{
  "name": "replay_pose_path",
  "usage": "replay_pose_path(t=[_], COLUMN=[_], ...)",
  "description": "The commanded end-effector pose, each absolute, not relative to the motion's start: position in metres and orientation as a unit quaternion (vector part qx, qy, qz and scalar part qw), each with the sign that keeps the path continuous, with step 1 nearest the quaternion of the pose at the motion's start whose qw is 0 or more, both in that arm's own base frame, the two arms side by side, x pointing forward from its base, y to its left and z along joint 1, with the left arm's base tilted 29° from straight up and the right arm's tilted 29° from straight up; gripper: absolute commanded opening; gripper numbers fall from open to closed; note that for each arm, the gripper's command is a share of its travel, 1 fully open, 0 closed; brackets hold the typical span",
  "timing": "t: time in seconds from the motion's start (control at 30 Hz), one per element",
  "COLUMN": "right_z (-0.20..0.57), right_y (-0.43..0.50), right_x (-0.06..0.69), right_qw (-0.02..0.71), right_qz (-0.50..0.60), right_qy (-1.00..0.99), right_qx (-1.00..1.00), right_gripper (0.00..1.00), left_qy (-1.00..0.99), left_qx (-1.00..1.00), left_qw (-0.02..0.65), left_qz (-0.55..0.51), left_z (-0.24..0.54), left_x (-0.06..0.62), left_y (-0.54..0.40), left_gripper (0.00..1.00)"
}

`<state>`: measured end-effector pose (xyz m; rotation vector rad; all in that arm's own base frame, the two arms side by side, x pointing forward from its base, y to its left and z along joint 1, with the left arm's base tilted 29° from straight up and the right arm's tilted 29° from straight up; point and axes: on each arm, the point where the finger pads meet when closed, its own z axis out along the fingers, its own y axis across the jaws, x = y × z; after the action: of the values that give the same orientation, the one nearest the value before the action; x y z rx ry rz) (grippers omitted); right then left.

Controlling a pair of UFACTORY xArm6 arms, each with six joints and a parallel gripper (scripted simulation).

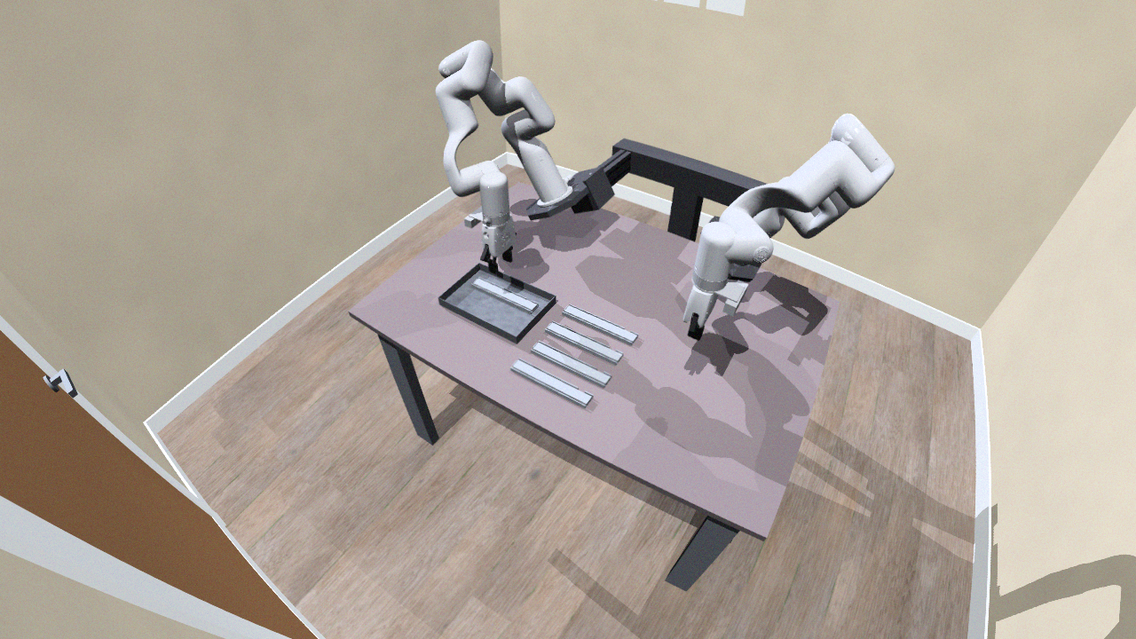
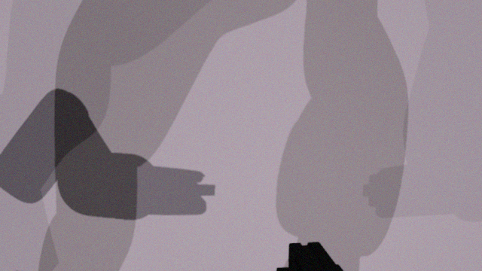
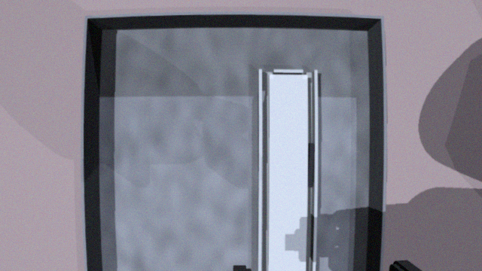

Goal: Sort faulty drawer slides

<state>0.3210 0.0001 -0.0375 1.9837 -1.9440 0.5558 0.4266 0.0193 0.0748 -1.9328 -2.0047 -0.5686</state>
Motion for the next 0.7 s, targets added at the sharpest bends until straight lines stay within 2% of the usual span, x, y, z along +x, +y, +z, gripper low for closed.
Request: replay_pose_path(t=[0.0, 0.67], right_z=[-0.038, -0.093], right_y=[0.004, 0.104], right_x=[0.321, 0.298], right_qw=[0.153, 0.153], right_qz=[0.194, 0.194], right_qy=[-0.678, -0.678], right_qx=[0.692, 0.692], right_gripper=[0.67, 0.67], left_qy=[-0.697, -0.697], left_qx=[-0.673, -0.673], left_qw=[0.148, 0.147], left_qz=[-0.199, -0.198], left_z=[0.072, -0.030], left_x=[0.427, 0.388], left_y=[0.016, -0.076], left_gripper=[0.00, 0.00])
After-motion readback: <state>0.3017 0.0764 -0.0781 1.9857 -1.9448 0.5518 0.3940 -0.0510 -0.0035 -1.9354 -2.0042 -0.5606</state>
